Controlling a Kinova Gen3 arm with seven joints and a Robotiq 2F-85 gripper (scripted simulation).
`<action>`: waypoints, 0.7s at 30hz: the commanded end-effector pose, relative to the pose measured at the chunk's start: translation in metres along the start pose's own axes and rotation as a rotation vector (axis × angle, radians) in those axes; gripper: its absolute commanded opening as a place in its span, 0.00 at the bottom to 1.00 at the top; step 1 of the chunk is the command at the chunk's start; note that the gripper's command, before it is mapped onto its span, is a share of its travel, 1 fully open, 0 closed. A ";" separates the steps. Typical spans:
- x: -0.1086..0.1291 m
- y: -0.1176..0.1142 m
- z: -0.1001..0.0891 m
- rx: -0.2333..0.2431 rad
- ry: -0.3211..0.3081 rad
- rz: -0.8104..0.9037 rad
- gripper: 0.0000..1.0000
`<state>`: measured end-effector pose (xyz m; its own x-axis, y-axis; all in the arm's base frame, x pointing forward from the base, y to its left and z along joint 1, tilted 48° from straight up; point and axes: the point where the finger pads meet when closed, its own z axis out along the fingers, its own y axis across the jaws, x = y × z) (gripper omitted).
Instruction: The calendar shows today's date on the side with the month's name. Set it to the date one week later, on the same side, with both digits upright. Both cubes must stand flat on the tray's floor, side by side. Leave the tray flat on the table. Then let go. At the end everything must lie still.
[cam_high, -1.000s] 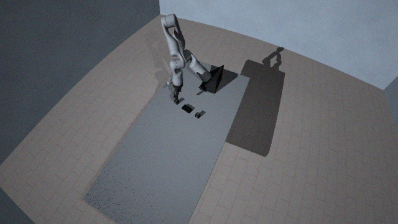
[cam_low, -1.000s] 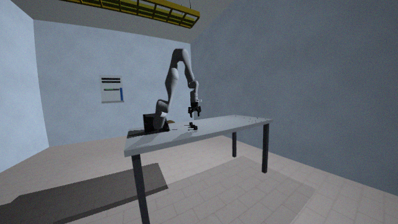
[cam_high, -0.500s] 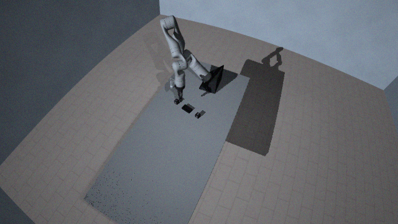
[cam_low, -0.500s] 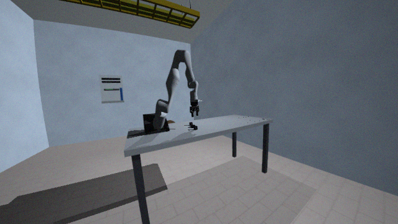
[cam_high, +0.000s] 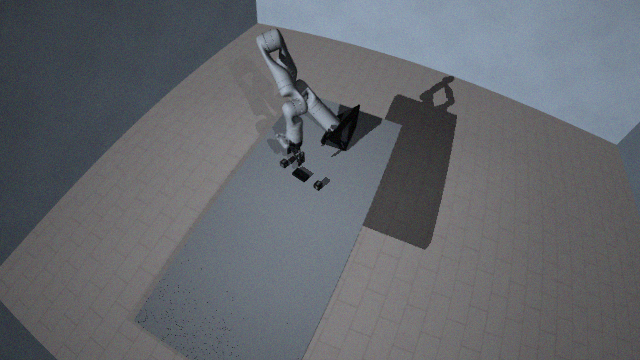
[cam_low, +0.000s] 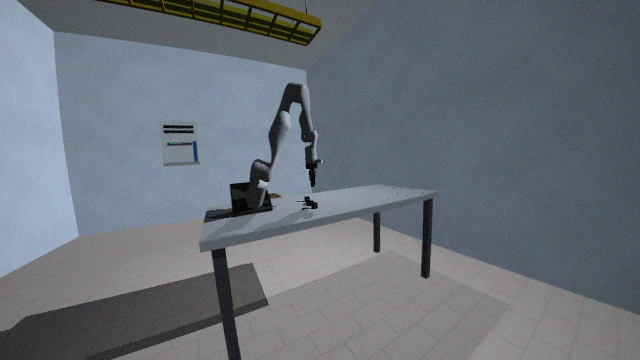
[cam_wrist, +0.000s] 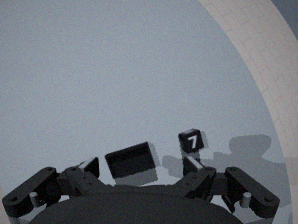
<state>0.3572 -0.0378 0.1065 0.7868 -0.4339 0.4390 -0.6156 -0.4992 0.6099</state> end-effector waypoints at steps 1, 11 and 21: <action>0.000 -0.004 0.002 -0.005 -0.004 -0.059 1.00; -0.008 -0.030 0.002 -0.003 -0.004 -0.429 1.00; -0.016 -0.050 0.004 -0.001 -0.006 -0.721 1.00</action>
<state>0.3739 -0.0090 0.0719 0.9989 -0.0182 -0.0443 0.0212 -0.6619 0.7493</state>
